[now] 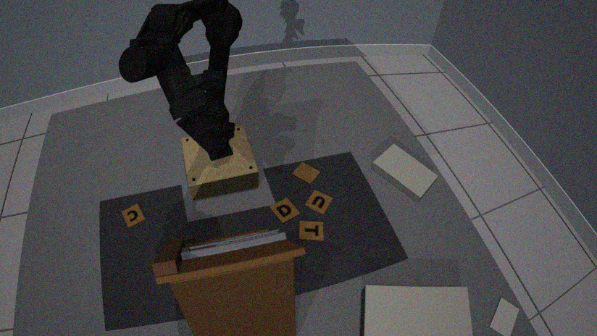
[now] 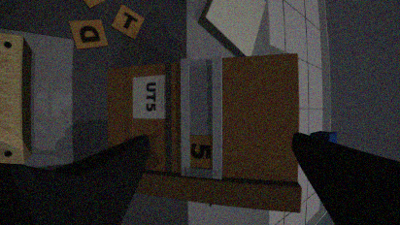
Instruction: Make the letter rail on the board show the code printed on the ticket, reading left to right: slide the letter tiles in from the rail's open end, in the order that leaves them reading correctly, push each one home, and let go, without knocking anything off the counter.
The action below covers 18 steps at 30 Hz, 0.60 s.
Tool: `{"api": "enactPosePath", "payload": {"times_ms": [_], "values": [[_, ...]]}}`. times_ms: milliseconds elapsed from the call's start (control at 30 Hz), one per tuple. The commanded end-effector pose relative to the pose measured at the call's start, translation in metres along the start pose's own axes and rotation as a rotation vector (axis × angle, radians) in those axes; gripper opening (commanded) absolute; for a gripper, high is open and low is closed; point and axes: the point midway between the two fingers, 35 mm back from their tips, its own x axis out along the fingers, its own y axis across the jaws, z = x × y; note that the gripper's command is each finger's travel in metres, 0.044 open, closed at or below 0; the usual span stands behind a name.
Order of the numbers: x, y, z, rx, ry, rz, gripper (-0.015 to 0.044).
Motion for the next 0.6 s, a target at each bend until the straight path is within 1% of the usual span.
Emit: {"api": "enactPosePath", "payload": {"times_ms": [0,133,333,567], "values": [[0.000,0.000,0.001,-0.006,-0.004,-0.002,0.0440],[0.015,-0.002,0.002,0.017,-0.019,0.035,0.0340],[0.083,-0.008,0.022,0.100,-0.041,0.191,0.0340],[0.166,0.006,0.074,0.192,0.009,0.361,0.0340]]}}
